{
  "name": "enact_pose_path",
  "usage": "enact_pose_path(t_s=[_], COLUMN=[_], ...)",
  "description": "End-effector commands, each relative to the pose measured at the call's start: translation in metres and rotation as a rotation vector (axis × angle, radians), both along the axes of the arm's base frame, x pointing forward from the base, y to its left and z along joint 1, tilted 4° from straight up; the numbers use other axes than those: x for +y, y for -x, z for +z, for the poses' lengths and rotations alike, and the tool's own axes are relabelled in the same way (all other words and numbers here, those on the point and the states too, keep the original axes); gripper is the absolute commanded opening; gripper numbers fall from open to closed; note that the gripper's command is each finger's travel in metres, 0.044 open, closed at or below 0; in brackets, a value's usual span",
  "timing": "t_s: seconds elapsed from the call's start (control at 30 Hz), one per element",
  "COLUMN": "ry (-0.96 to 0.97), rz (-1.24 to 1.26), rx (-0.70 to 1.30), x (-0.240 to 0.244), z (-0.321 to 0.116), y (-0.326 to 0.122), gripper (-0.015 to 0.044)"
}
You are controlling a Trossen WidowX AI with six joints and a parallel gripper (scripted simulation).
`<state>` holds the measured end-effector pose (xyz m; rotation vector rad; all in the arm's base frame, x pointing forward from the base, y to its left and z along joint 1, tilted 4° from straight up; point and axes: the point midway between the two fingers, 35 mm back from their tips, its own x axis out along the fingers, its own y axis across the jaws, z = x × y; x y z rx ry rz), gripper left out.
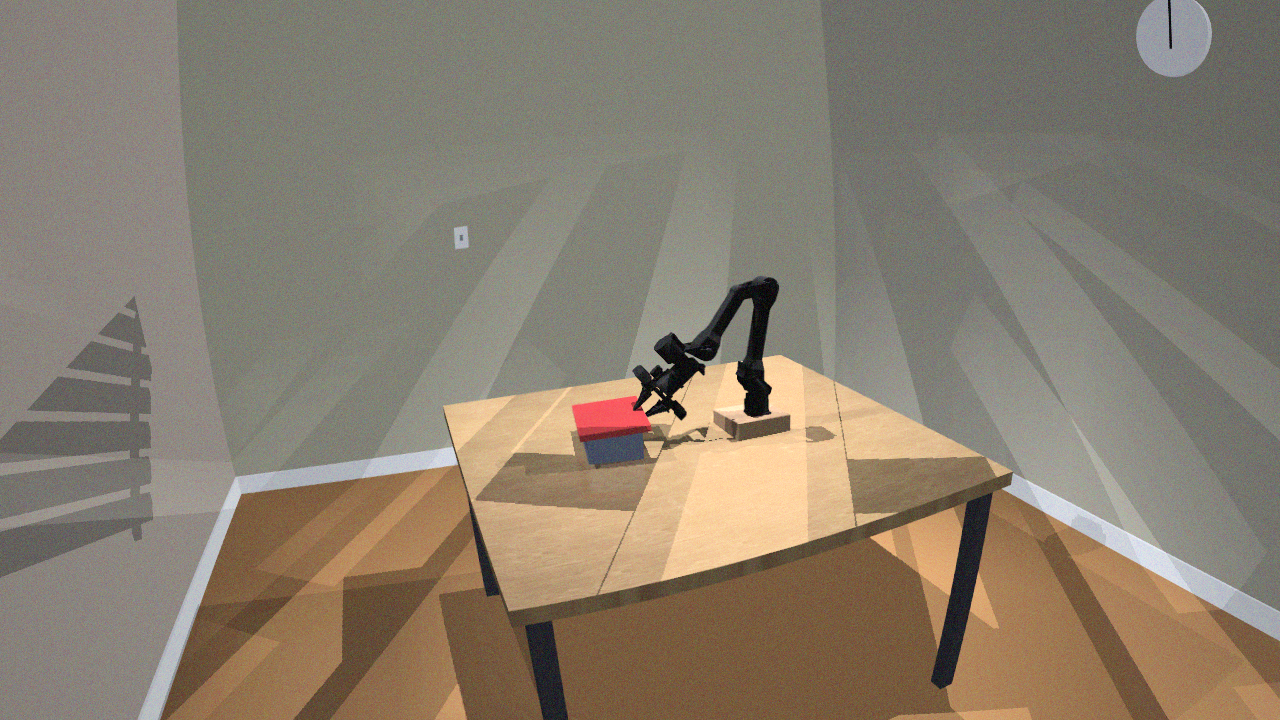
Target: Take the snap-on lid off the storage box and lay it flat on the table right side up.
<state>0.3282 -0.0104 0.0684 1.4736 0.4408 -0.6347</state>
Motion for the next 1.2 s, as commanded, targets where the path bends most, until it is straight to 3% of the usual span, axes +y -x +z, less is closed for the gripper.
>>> enact_pose_path(t_s=[0.0, 1.17], ry=[0.0, 0.0], rz=[-0.002, 0.0], rx=[-0.002, -0.002], x=[0.0002, 0.0007], z=[0.0019, 0.0058], y=[0.0001, -0.0008], gripper=[0.0, 0.0])
